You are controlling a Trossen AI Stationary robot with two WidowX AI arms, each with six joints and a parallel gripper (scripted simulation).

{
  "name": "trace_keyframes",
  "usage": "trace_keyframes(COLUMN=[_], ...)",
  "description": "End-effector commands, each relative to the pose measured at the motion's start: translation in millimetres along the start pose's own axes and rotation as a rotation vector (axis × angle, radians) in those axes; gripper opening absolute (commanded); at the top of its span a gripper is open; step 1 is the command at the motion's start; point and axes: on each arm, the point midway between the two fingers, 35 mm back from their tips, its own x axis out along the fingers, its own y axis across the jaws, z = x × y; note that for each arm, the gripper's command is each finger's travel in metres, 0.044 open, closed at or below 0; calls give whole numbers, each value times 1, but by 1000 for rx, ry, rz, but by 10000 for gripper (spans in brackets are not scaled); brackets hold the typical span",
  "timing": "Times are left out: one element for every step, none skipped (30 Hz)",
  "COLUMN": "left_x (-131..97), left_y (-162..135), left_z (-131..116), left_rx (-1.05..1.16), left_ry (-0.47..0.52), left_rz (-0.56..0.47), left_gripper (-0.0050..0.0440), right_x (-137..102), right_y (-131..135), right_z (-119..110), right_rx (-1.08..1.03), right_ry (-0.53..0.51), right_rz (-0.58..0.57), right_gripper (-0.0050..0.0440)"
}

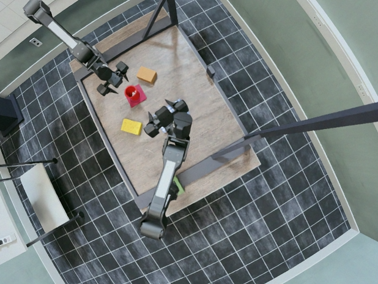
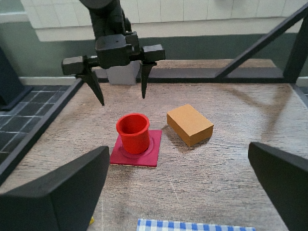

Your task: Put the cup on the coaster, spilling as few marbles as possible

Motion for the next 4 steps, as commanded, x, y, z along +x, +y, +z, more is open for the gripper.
trace_keyframes(left_x=[-4, -4, -4, -4], left_y=[0, 0, 0, 0], left_z=[8, 8, 8, 8], left_rx=[-19, -19, -19, -19], left_ry=[-15, -15, -15, -15], left_rz=[-7, -7, -7, -7], left_gripper=[400, 400, 400, 400], right_x=[-8, -8, -8, -8], right_y=[0, 0, 0, 0], right_z=[8, 8, 8, 8], right_rx=[1, 1, 1, 1], right_ry=[-36, -36, -36, -36], right_rz=[-2, -2, -2, -2], right_gripper=[400, 400, 400, 400])
